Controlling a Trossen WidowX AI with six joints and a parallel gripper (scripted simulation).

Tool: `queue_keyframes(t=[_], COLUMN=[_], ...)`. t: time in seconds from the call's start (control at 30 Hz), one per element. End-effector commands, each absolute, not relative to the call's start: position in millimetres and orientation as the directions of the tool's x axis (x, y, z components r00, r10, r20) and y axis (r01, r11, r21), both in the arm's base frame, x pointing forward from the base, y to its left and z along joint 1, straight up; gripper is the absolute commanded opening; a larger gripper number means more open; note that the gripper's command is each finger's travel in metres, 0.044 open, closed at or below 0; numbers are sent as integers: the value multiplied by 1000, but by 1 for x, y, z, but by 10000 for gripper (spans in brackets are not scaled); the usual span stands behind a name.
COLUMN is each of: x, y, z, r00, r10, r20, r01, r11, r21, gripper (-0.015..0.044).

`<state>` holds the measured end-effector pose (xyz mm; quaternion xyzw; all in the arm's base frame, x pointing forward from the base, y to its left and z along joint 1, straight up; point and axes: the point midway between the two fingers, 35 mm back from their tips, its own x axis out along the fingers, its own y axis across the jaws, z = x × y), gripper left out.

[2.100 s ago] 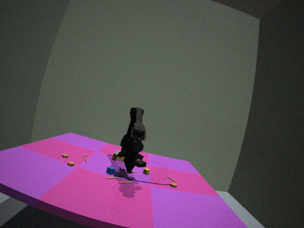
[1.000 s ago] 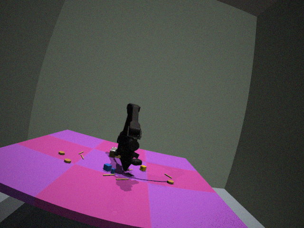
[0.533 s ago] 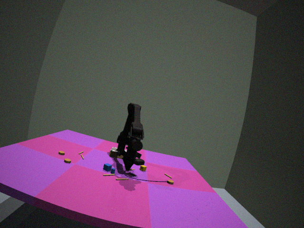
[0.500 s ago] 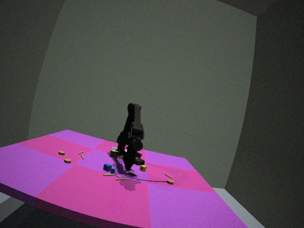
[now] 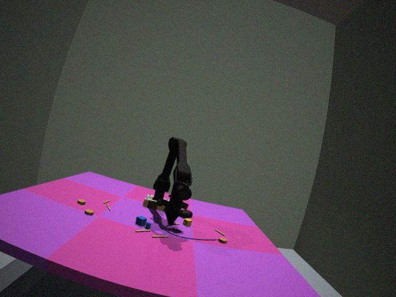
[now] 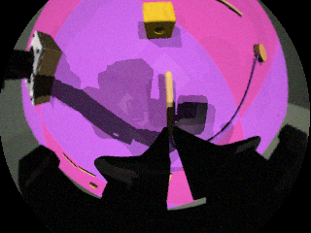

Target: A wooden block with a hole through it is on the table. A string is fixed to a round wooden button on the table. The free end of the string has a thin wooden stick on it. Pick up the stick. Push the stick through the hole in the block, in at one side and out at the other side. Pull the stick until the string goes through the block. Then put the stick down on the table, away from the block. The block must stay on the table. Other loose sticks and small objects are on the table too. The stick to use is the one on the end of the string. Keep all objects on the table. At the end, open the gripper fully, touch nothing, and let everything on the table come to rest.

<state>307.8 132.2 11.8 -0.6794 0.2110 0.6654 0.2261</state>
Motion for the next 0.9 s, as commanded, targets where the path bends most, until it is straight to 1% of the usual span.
queue_keyframes(t=[0.0, 0.87], x=[303, 273], y=[135, 153], z=[11, 10], r00=[27, 24], r10=[12, 13], r20=[-1000, -1000], r01=[-591, -591], r11=[-807, -806], r21=[-25, -25], gripper=[0, 0])
